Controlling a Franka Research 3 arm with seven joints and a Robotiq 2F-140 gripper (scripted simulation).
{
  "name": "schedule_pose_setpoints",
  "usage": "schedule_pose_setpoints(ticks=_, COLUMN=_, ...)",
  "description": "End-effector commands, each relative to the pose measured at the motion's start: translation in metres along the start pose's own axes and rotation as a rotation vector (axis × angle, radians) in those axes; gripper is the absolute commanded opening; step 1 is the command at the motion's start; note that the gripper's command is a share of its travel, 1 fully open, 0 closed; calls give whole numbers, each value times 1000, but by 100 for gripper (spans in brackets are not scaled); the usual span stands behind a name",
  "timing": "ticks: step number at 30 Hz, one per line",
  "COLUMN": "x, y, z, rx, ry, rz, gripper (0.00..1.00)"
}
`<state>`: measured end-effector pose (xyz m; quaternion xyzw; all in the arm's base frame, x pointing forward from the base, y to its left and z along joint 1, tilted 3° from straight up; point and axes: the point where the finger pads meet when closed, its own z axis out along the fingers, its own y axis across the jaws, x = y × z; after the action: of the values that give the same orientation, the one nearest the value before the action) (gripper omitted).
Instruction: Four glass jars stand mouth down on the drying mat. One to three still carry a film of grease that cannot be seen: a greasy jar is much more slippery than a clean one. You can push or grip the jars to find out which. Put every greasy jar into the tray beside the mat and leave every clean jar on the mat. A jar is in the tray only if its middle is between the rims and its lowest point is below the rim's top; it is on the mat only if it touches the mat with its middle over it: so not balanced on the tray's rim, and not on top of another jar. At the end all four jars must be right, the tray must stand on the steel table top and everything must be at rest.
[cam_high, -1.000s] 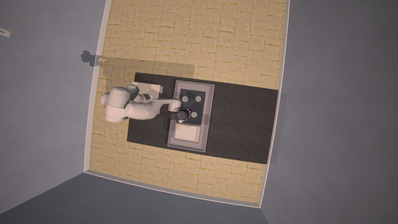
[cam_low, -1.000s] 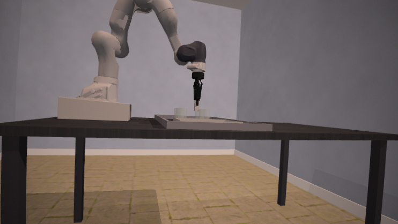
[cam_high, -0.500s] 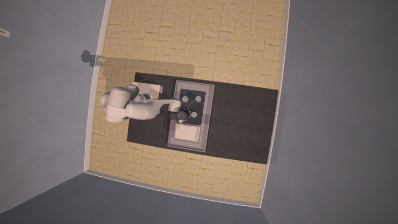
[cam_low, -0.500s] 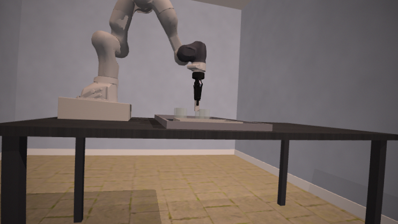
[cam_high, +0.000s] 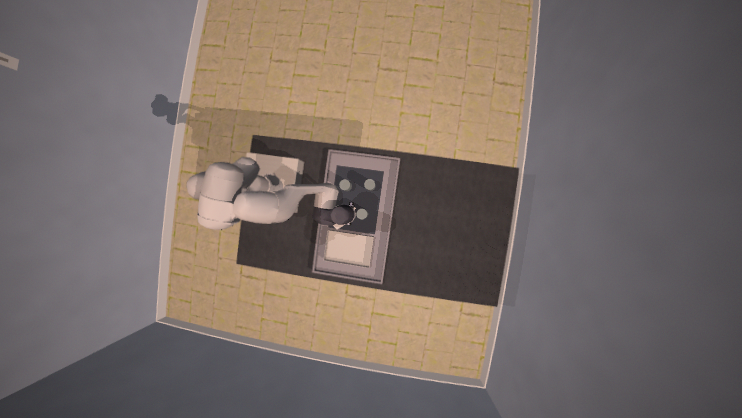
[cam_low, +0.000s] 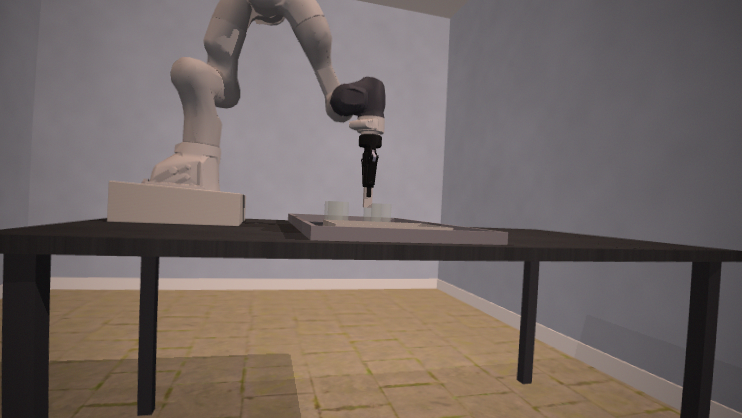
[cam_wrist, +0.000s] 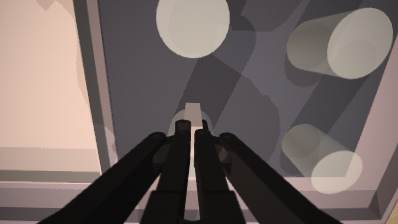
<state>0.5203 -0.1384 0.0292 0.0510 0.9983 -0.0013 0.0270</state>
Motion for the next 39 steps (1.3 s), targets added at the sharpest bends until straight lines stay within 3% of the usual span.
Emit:
schedule_pose_setpoints(ticks=1, x=1, y=0, z=1, rx=1, ry=5, rz=4, gripper=0)
schedule_pose_setpoints(ticks=39, x=-4, y=0, z=-1, rx=1, ry=5, rz=4, gripper=0)
